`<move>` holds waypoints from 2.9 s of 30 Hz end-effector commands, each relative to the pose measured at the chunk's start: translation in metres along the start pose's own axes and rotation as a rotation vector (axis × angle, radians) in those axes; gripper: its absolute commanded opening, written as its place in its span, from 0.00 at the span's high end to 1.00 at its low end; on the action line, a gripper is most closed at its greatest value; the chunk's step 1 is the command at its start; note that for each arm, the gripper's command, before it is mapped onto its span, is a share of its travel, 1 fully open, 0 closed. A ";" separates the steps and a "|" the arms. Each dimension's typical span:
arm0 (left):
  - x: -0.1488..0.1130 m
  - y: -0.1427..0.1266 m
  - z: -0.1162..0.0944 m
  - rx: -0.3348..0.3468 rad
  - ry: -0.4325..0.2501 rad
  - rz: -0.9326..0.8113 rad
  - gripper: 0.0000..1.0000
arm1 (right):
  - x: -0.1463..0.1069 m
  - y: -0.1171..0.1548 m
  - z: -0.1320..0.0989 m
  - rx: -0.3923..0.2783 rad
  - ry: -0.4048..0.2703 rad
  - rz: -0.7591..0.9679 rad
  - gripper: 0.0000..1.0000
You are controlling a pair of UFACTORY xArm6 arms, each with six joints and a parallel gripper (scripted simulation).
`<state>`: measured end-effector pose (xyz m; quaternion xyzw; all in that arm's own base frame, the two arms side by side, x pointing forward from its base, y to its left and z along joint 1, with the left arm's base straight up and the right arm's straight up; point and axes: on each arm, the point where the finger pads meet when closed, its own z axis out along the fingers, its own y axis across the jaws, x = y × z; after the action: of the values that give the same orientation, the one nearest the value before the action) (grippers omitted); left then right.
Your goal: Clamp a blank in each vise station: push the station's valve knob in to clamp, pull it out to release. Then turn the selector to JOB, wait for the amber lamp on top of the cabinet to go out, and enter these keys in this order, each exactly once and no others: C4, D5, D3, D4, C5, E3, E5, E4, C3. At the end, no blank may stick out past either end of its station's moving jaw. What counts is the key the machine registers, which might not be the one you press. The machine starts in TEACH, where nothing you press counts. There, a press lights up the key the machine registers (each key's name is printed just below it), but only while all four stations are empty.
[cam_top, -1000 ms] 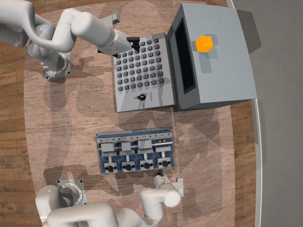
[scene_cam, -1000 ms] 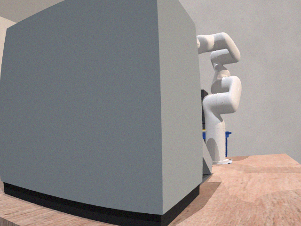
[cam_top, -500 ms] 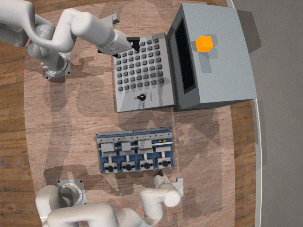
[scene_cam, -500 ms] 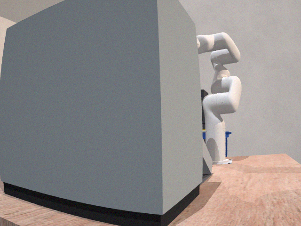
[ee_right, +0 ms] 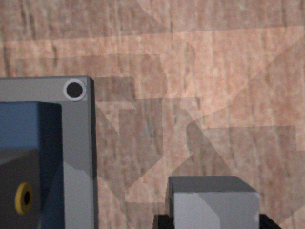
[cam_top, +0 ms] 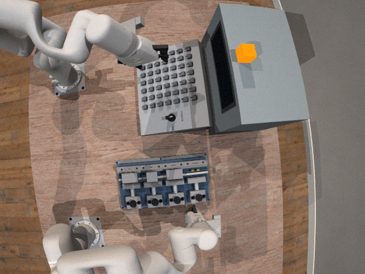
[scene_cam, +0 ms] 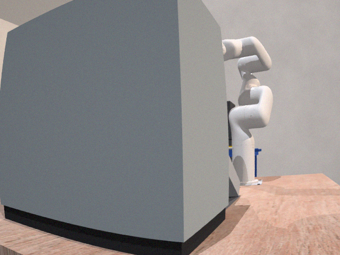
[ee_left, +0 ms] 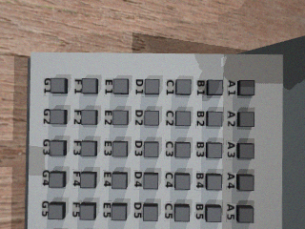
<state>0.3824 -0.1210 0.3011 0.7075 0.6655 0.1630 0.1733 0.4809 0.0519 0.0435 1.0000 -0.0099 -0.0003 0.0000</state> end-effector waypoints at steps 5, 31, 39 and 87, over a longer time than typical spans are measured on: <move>0.000 0.002 -0.002 -0.005 -0.001 -0.001 0.00 | 0.002 0.000 -0.051 0.001 0.006 0.000 1.00; 0.000 0.002 -0.002 -0.005 -0.001 -0.001 0.00 | 0.017 -0.061 -0.168 0.001 0.006 -0.008 1.00; 0.000 0.002 -0.002 -0.005 -0.001 -0.001 0.00 | 0.023 -0.117 -0.168 0.002 0.006 -0.014 1.00; 0.000 0.002 -0.002 -0.005 -0.001 -0.001 0.00 | 0.020 -0.204 -0.121 0.003 0.006 -0.025 1.00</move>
<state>0.3824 -0.1210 0.3011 0.7075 0.6655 0.1630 0.1733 0.5032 0.2545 0.1685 1.0000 0.0024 -0.0014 0.0007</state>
